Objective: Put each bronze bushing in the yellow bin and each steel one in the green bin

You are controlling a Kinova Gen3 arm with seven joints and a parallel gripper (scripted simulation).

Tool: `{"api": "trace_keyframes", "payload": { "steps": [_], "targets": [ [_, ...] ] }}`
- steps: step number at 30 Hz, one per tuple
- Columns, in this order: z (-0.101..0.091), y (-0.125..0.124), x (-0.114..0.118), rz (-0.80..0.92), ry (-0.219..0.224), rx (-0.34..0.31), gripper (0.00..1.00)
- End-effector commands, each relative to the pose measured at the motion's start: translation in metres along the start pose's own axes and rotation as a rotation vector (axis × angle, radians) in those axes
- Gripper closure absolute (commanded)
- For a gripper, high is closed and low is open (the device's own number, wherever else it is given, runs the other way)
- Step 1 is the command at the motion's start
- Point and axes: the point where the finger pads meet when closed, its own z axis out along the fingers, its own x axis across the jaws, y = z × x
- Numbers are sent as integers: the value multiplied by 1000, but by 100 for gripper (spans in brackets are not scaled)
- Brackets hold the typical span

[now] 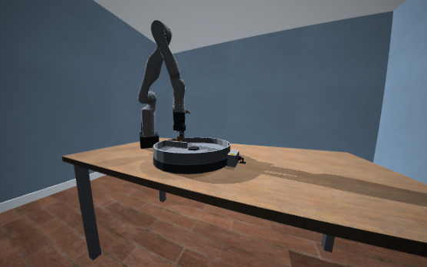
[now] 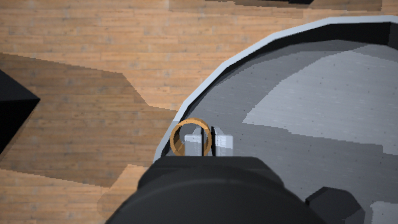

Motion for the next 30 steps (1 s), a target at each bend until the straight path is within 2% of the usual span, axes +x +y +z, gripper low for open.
{"api": "trace_keyframes", "payload": {
  "steps": [1,30],
  "targets": [
    [-1,1,0,2,1,0,100],
    [-10,1,0,2,1,-1,100]
  ]
}}
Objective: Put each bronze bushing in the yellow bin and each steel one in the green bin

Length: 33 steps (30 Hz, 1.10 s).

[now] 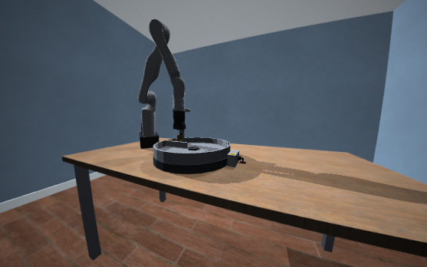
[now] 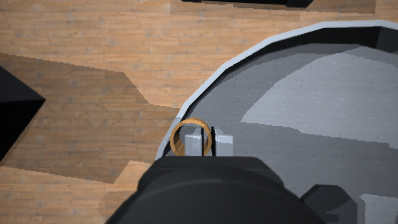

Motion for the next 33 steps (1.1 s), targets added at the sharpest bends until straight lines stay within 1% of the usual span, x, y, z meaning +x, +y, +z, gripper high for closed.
{"api": "trace_keyframes", "payload": {
  "steps": [1,33],
  "targets": [
    [-1,1,0,2,1,-1,100],
    [-10,1,0,2,1,-1,100]
  ]
}}
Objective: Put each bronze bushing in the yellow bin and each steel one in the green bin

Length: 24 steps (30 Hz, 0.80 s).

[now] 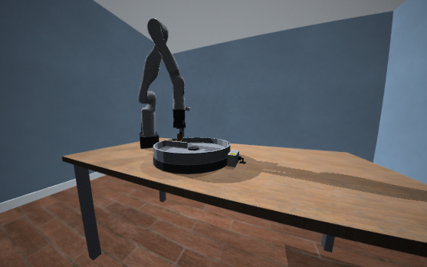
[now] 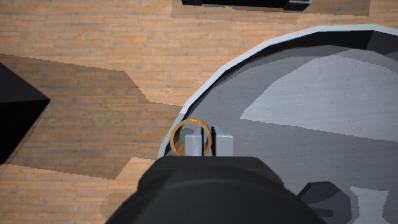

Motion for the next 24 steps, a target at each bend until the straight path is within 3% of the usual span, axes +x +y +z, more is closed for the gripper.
{"api": "trace_keyframes", "payload": {
  "steps": [1,24],
  "targets": [
    [-1,1,0,2,2,-1,100],
    [-8,1,0,2,2,-1,100]
  ]
}}
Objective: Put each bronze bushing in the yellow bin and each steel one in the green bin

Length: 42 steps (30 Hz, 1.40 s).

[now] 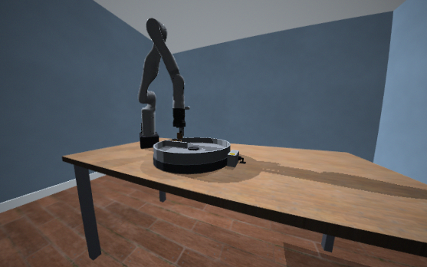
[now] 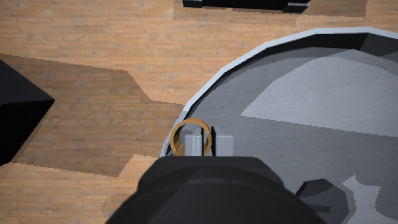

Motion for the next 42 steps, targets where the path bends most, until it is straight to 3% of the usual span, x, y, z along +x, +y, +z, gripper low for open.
{"api": "trace_keyframes", "payload": {
  "steps": [1,38,42],
  "targets": [
    [-2,0,1,1,4,0,100],
    [-9,1,1,1,4,-1,100],
    [-25,0,1,1,4,0,100]
  ]
}}
